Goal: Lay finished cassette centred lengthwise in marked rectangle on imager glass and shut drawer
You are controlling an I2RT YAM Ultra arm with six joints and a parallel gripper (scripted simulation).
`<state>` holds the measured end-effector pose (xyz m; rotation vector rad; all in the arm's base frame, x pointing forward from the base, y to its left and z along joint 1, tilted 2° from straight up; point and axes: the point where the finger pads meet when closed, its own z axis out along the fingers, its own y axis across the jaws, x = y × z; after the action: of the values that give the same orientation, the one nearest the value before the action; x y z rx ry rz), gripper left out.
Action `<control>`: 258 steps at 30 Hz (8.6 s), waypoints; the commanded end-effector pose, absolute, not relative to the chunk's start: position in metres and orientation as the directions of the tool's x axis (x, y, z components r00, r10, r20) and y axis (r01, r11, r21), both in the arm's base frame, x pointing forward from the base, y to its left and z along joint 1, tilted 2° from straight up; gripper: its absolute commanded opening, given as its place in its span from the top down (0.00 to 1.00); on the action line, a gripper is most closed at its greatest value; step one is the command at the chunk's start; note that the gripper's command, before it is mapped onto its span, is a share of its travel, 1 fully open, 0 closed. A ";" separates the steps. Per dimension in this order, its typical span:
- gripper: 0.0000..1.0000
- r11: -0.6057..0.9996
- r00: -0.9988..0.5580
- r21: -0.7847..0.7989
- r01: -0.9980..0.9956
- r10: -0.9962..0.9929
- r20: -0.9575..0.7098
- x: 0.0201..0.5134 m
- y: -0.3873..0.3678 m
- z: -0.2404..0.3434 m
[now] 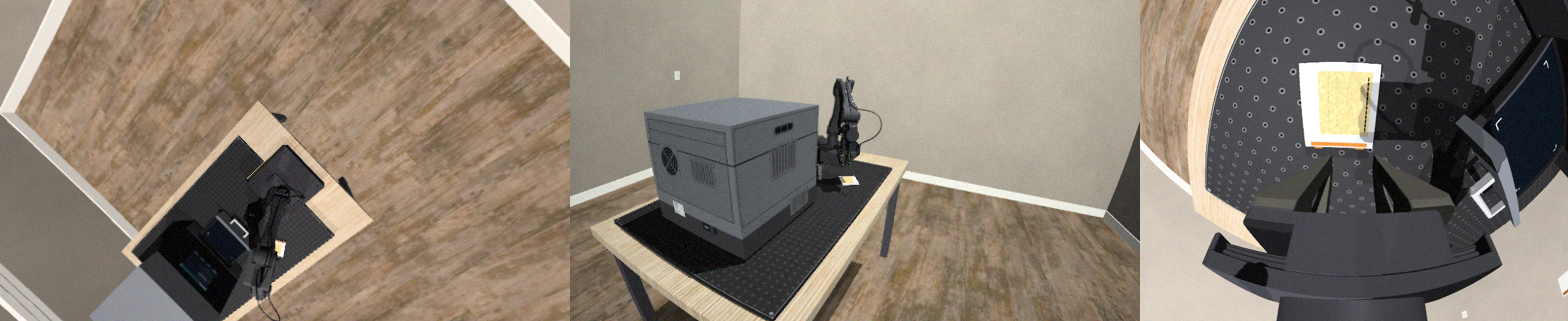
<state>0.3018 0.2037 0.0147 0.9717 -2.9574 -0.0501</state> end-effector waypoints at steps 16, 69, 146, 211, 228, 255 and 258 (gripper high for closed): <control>0.65 0.832 -0.833 0.038 -0.553 -0.553 -0.025 0.316 0.231 0.029; 0.00 0.832 -0.833 0.038 -0.553 -0.553 -0.025 0.316 0.231 0.029; 0.00 0.827 -0.828 0.037 -0.561 -0.561 -0.014 0.313 0.236 -0.037; 0.00 0.828 -0.828 0.037 -0.560 -0.561 0.005 0.308 0.232 -0.050; 0.00 0.829 -0.830 0.038 -0.558 -0.557 -0.036 0.320 0.239 -0.044; 1.00 0.828 -0.828 0.039 -0.560 -0.560 -0.006 0.313 0.232 -0.049; 1.00 0.828 -0.828 0.039 -0.560 -0.560 -0.006 0.313 0.232 -0.049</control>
<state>0.3068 0.2290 -0.0543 0.9158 -2.9750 -0.0488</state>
